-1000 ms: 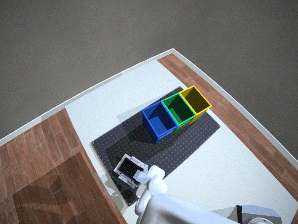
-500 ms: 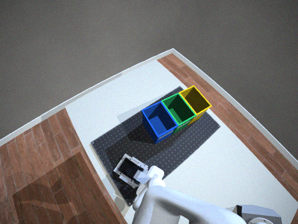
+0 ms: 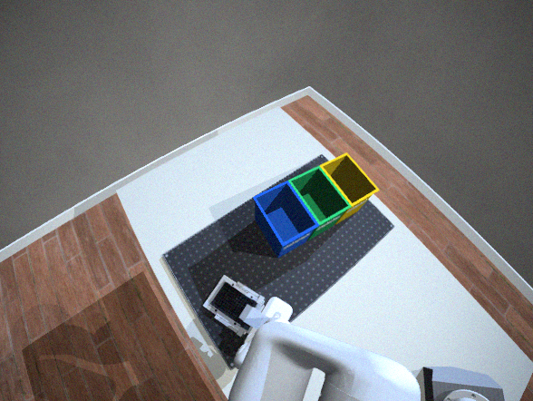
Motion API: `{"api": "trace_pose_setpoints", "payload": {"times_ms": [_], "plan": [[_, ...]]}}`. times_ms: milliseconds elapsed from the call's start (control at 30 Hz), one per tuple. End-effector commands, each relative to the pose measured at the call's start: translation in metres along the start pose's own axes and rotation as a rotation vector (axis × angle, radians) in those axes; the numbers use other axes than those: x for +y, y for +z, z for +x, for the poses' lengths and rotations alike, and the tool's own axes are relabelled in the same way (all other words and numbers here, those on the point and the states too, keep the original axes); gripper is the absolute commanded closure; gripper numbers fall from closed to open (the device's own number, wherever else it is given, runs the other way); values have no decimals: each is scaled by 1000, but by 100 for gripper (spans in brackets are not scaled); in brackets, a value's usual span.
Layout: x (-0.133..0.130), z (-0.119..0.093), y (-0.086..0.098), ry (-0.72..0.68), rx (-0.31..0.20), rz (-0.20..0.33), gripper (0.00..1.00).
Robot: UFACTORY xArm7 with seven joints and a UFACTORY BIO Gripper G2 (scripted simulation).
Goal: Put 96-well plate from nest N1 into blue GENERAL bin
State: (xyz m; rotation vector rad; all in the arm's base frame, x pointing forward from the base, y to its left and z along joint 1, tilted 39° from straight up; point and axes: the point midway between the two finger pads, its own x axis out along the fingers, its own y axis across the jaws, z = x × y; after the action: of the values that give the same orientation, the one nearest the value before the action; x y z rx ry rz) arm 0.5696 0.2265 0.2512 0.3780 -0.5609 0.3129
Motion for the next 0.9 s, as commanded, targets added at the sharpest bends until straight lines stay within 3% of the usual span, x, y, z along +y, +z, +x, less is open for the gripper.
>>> {"api": "trace_pose_setpoints", "payload": {"times_ms": [0,267,867], "plan": [[0,1,-5,0,-8,-2,63],[0,1,-15,0,-8,-2,63],[0,1,-18,0,-8,-1,63]]}}
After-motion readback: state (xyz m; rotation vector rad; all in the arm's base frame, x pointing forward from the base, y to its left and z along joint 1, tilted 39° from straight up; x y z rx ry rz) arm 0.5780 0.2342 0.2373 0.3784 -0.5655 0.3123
